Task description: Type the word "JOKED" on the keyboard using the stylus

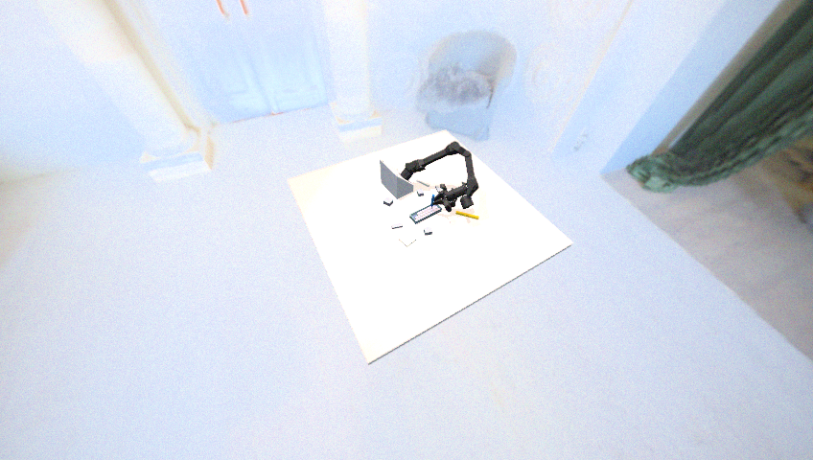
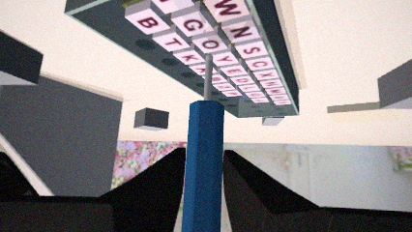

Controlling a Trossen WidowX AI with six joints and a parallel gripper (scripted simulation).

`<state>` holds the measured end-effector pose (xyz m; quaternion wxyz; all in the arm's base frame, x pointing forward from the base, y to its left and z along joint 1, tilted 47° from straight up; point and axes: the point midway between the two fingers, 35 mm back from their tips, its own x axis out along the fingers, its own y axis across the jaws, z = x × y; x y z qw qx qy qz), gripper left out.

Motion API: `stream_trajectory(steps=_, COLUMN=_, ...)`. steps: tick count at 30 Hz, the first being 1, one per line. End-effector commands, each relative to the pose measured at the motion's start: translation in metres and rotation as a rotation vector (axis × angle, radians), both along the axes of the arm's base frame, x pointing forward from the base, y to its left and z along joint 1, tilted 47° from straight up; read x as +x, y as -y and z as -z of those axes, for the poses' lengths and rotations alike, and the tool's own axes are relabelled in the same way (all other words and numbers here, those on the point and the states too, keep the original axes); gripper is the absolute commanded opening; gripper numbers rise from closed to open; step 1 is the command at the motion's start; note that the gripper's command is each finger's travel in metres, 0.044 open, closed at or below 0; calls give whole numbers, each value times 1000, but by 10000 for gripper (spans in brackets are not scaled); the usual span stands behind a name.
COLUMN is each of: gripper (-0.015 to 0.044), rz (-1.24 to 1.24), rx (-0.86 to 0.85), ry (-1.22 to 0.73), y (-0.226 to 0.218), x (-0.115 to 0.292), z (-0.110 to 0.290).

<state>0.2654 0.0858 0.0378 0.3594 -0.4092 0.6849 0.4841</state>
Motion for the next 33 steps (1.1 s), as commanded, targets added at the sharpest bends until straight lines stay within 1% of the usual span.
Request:
stream_trajectory(steps=1, gripper=81, rz=5, rx=0, ry=0, y=-1, x=0, z=1)
stream_trajectory(steps=22, gripper=81, rz=5, rx=1, ry=0, y=-8, x=-1, z=8)
stream_trajectory(steps=33, gripper=81, rz=5, rx=0, ry=0, y=-1, x=0, z=2)
